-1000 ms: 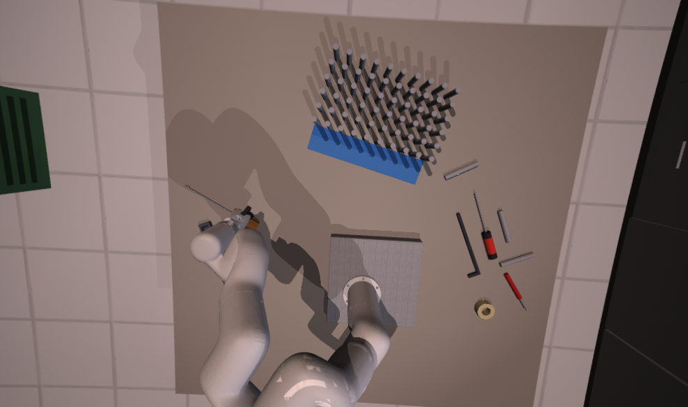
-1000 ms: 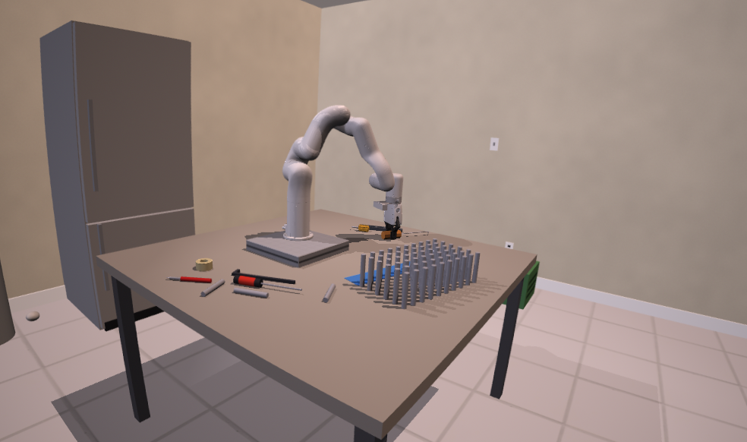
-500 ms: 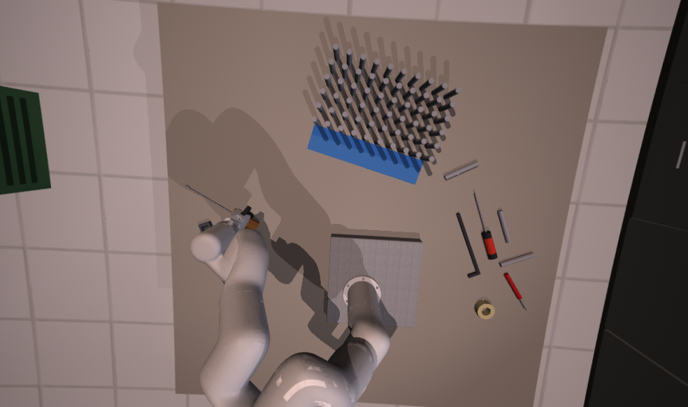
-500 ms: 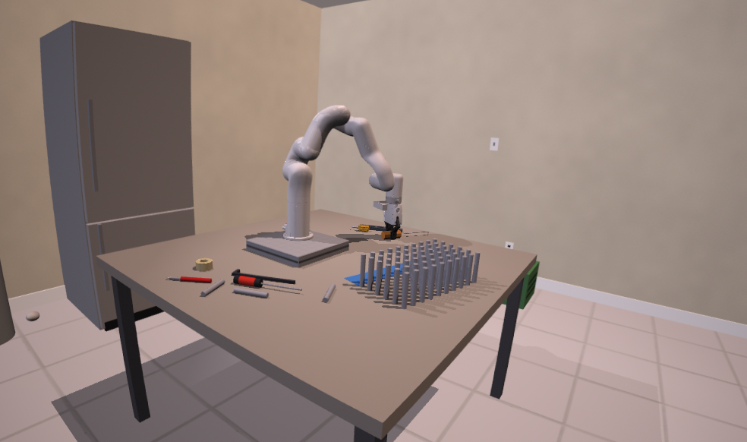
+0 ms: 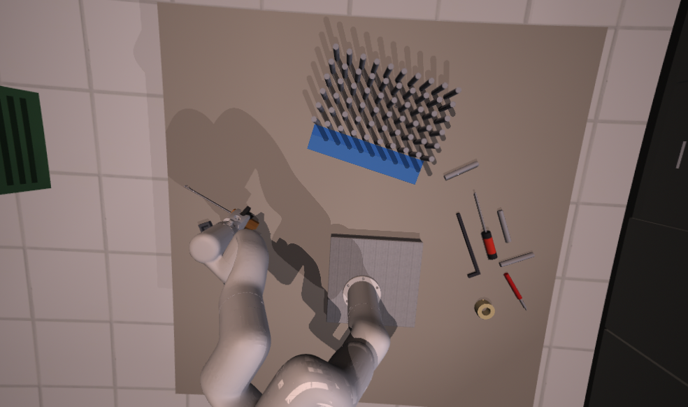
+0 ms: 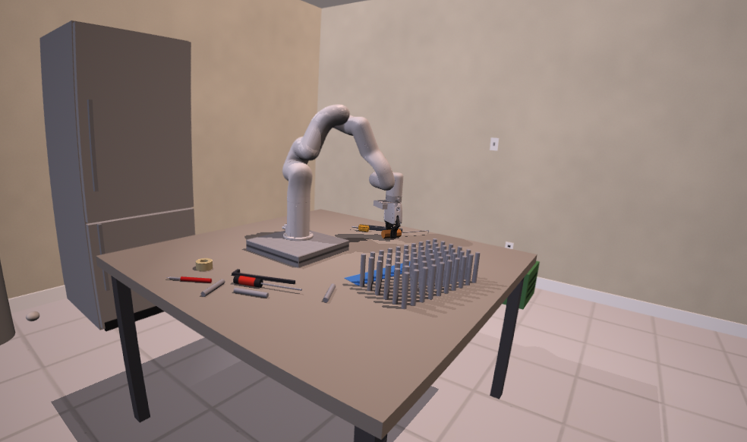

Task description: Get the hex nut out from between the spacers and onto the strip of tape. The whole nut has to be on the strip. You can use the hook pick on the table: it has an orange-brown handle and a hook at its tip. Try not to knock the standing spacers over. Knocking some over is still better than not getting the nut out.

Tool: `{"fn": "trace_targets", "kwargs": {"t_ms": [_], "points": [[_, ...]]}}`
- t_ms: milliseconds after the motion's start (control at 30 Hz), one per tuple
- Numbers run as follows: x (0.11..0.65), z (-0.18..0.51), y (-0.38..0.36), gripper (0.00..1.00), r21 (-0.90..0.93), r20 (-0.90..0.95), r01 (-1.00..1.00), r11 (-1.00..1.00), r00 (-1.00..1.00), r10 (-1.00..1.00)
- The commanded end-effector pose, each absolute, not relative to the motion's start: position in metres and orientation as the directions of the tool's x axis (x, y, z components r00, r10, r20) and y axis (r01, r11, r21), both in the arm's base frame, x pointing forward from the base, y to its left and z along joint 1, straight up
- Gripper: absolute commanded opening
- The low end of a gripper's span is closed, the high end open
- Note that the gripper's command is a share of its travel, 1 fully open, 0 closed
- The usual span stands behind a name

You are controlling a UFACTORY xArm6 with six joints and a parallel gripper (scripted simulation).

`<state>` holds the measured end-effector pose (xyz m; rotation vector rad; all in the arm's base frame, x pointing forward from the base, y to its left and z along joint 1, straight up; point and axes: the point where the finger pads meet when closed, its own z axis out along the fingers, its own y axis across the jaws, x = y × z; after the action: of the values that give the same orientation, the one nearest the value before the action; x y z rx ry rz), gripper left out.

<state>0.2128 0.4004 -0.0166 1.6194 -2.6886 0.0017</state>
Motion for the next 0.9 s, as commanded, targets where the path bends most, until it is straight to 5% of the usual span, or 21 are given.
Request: {"fn": "trace_targets", "kwargs": {"t_ms": [0,867], "points": [[0.213,-0.013,0.402,0.00,0.001,-0.001,-0.884,0.468,-0.468,-0.884],[0.213,0.079,0.402,0.00,0.001,-0.001,-0.884,0.468,-0.468,-0.884]]}}
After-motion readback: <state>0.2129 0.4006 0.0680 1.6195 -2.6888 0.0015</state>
